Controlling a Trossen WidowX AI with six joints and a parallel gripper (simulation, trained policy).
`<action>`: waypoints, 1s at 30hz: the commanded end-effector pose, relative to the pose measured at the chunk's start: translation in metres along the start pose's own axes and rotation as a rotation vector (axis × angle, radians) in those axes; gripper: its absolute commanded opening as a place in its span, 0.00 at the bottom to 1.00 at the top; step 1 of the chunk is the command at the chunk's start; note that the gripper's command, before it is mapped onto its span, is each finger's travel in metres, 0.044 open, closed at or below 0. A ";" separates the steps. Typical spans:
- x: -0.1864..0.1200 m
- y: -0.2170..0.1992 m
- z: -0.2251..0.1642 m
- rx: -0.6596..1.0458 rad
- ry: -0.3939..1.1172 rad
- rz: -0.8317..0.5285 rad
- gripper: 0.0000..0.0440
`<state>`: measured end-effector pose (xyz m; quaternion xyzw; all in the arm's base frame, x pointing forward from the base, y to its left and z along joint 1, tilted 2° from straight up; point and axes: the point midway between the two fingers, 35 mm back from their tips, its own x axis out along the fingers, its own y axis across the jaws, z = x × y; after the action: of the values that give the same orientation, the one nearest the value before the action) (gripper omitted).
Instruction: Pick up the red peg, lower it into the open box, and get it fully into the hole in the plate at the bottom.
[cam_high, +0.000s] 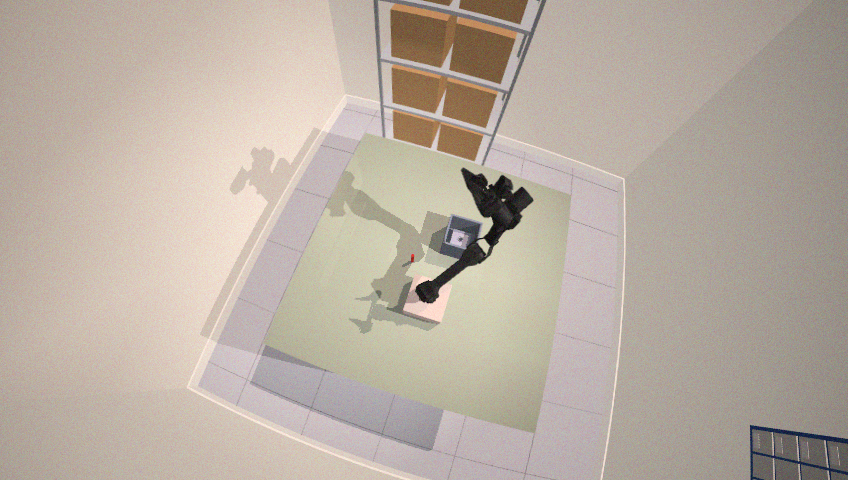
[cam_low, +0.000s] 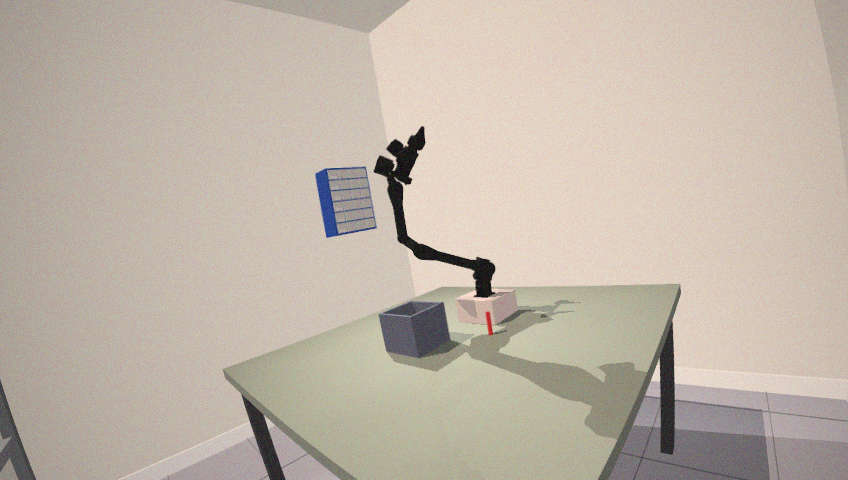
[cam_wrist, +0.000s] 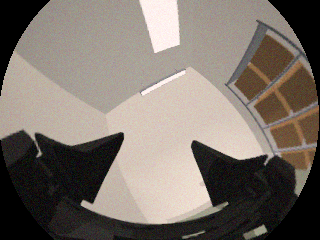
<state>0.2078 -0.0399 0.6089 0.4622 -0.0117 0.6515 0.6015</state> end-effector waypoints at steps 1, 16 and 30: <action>0.006 0.034 -0.036 -0.016 0.067 0.000 1.00; 0.035 0.065 -0.195 -0.003 0.362 -0.238 1.00; 0.042 -0.001 -0.303 0.172 0.480 -0.677 1.00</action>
<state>0.0343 0.1497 0.4830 0.3248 0.2980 0.5429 0.7148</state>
